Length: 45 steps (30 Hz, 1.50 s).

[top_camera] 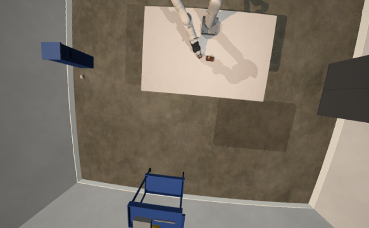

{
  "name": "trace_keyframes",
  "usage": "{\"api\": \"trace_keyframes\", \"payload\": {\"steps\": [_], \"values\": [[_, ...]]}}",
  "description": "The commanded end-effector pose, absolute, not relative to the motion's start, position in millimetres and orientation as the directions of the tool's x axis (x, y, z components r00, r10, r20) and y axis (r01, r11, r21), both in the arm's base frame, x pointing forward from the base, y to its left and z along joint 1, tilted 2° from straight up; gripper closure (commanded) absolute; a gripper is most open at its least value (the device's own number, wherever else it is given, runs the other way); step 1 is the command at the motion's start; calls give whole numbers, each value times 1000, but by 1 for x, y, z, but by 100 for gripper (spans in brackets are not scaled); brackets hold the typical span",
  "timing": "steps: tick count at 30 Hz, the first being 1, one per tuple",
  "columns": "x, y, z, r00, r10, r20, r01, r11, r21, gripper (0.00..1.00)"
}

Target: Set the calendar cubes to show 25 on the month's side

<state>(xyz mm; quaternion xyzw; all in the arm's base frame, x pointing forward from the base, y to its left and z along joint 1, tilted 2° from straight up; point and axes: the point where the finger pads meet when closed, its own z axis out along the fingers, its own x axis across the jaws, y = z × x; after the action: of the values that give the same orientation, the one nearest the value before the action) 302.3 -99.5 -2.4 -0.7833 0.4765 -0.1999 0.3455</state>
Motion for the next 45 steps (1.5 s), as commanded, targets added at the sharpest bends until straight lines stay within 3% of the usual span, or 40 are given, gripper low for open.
{"api": "trace_keyframes", "payload": {"steps": [1, 45], "values": [[302, -100, -2, 466, -884, -15, -608, -308, -732, 40], [302, -99, -8, 466, -884, -15, -608, -308, -732, 40]]}}
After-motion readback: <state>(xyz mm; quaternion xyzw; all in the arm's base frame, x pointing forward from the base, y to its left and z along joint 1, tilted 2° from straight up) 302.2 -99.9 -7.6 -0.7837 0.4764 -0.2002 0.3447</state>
